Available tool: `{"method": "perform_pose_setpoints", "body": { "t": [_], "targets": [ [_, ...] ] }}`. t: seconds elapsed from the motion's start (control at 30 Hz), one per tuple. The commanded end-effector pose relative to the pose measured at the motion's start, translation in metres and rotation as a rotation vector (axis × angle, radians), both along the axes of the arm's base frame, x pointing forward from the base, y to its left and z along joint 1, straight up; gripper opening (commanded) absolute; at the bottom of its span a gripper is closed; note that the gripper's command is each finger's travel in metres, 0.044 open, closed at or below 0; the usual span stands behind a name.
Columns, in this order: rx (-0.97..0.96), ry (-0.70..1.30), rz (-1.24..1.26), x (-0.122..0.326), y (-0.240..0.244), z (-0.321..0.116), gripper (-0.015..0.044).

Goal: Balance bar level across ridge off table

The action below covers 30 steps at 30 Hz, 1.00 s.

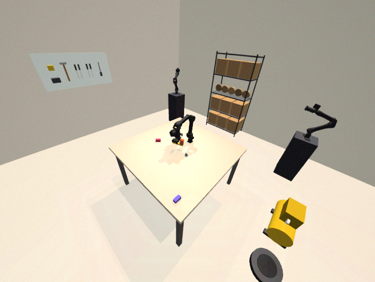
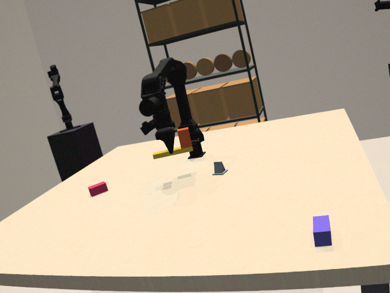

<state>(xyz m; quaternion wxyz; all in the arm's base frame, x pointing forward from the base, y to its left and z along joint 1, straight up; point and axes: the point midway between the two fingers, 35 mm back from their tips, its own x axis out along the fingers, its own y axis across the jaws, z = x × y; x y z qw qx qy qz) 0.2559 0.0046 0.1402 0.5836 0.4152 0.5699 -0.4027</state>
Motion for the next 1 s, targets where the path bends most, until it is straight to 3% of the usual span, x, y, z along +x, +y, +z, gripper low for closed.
{"method": "perform_pose_setpoints", "body": {
  "t": [0.0, 0.97],
  "targets": [
    [-0.007, -0.001, 0.171, 0.003, 0.005, 0.001, 0.0],
    [-0.035, -0.007, 1.329, 0.017, 0.042, 0.004, 0.0]
  ]
}}
